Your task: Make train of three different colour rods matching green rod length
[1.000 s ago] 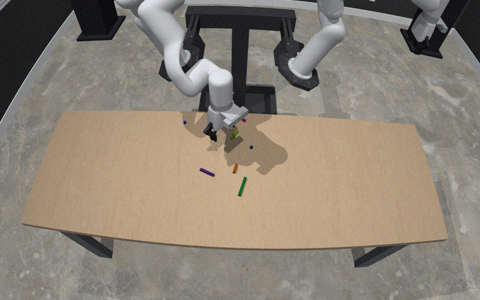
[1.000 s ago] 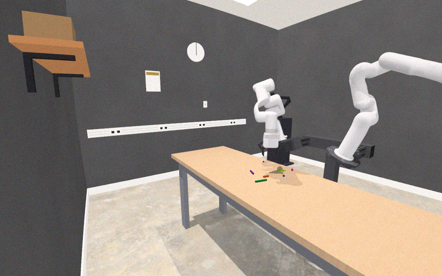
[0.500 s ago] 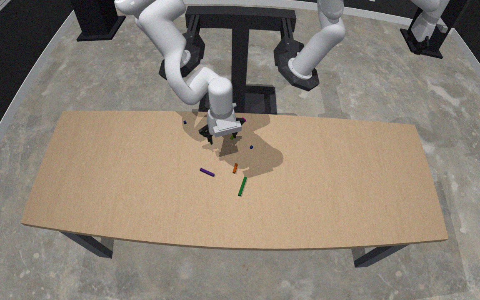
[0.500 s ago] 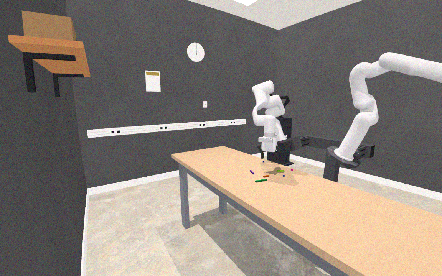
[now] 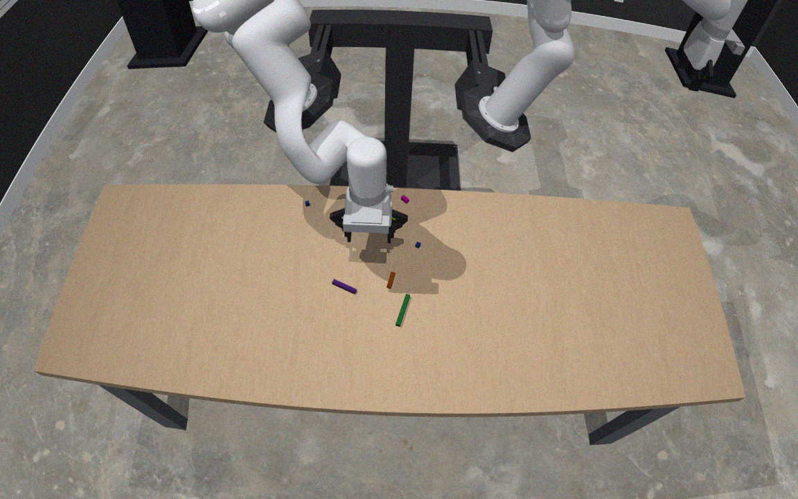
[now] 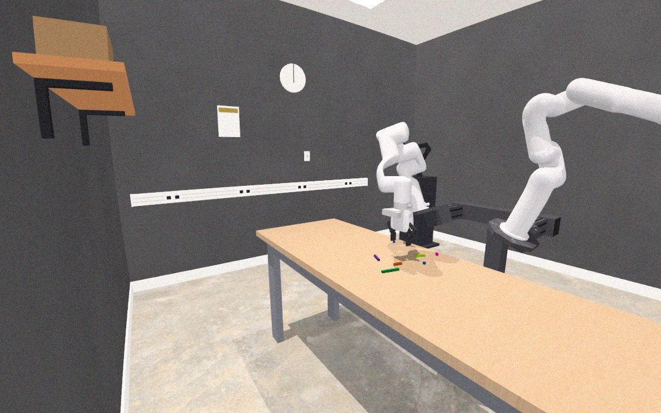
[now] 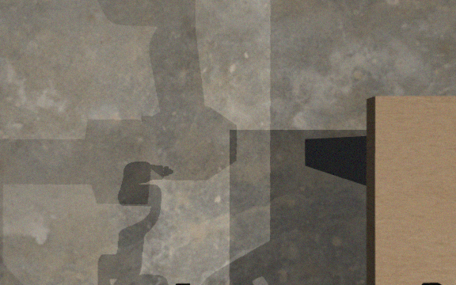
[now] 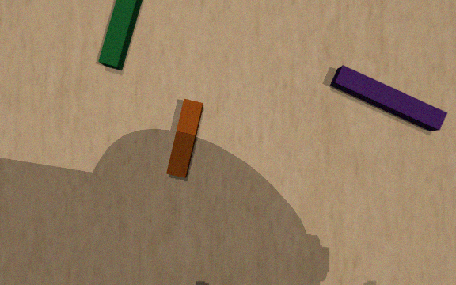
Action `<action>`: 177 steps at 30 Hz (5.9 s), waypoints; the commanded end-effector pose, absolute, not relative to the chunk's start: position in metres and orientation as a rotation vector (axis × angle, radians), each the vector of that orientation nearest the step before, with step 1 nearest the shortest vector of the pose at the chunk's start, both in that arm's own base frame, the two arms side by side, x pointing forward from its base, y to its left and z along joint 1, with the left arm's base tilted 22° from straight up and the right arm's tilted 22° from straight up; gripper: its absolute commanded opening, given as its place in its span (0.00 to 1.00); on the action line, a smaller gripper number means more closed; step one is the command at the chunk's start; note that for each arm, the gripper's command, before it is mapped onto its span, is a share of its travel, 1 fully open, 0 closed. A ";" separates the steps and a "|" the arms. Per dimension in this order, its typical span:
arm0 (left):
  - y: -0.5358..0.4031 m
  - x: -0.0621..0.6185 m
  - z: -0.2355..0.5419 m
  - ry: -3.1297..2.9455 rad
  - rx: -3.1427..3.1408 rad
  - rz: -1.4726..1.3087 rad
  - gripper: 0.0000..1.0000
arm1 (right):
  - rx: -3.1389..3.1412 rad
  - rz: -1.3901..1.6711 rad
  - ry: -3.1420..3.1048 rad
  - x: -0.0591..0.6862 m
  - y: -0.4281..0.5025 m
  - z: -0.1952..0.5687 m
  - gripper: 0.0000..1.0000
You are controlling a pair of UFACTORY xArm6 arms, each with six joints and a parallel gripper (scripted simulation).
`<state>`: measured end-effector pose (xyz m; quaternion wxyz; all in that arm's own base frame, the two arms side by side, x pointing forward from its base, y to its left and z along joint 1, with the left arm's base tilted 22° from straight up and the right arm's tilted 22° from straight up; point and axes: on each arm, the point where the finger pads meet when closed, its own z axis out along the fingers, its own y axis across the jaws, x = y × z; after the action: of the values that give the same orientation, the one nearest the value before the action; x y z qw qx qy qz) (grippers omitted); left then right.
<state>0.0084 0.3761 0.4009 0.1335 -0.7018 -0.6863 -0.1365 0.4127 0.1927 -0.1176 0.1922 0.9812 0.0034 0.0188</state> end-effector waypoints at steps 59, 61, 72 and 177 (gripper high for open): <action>0.376 0.008 0.403 -1.987 -2.032 -0.401 1.00 | 2.756 0.066 -0.001 0.415 0.194 -0.116 1.00; 0.376 0.008 0.403 -1.987 -2.032 -0.401 1.00 | 2.756 0.066 -0.001 0.415 0.194 -0.116 1.00; 0.376 0.008 0.403 -1.987 -2.032 -0.401 1.00 | 2.756 0.066 -0.001 0.415 0.194 -0.116 1.00; 0.376 0.008 0.403 -1.987 -2.032 -0.401 1.00 | 2.578 0.271 -1.070 0.454 0.157 -0.100 1.00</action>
<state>0.0084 0.3761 0.4009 0.1335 -0.7018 -0.6863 -0.1365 0.4524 0.1560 -0.1016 0.1699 0.9060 -0.3760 0.0939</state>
